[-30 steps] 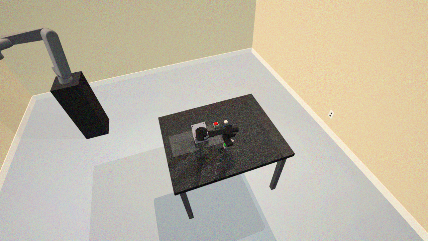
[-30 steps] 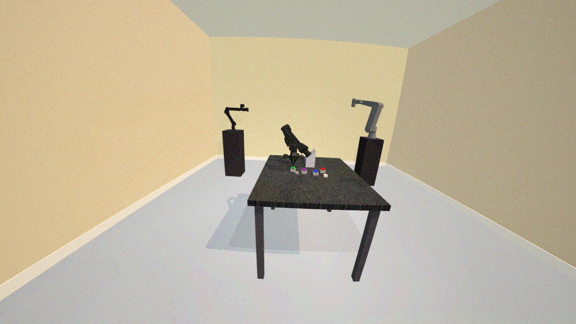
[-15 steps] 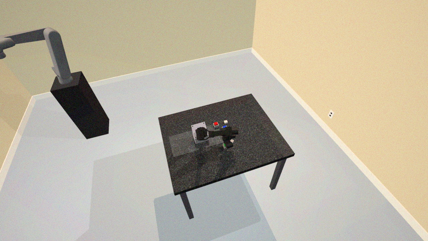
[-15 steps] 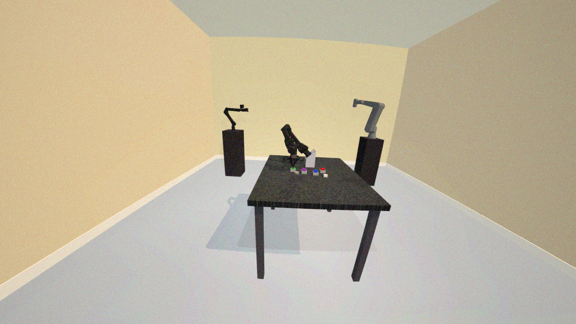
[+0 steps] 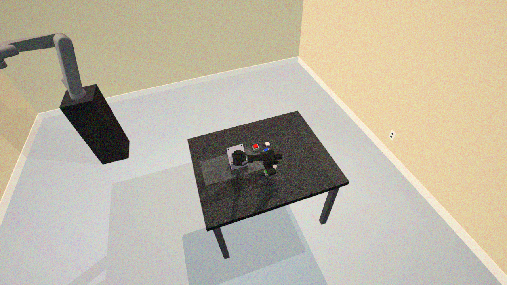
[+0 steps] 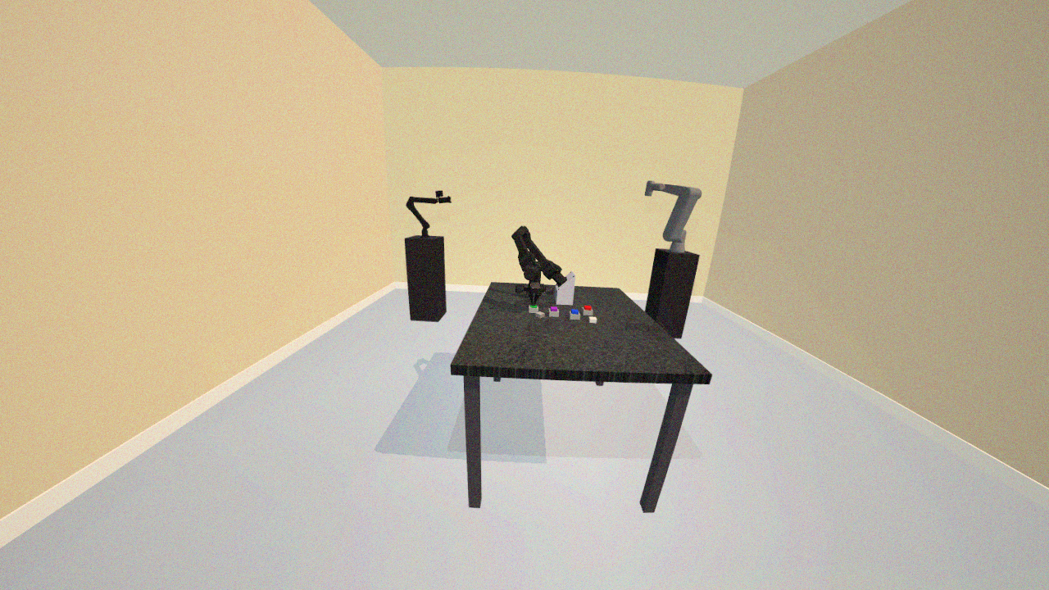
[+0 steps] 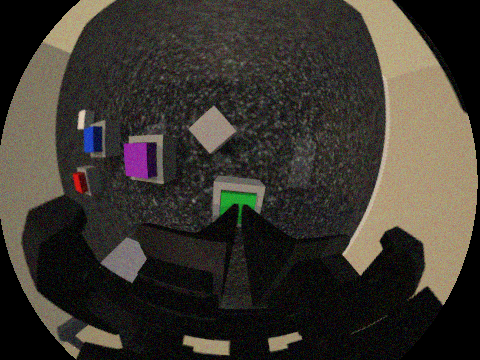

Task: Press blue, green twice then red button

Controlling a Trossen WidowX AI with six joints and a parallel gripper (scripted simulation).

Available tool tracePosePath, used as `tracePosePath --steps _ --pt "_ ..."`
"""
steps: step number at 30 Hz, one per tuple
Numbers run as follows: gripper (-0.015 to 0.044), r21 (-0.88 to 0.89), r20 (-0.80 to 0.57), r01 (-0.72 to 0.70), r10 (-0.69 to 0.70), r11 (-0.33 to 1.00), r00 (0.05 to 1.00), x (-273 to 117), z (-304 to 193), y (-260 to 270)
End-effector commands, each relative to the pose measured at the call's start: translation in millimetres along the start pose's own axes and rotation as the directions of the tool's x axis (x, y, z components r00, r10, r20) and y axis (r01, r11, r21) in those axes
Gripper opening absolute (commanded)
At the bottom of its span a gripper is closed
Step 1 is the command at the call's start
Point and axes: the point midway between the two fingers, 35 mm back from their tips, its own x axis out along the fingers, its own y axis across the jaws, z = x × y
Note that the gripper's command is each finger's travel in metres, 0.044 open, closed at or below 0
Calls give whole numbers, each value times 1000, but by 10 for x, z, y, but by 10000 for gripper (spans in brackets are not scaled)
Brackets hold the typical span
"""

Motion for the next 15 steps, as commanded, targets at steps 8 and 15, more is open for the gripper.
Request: tracePosePath --steps 8,15 --pt "20 -10 -5 -6 6 1000 1000 -337 -12 21" --pt "20 -9 -5 -7 7 1000 1000 -281 -9 23"
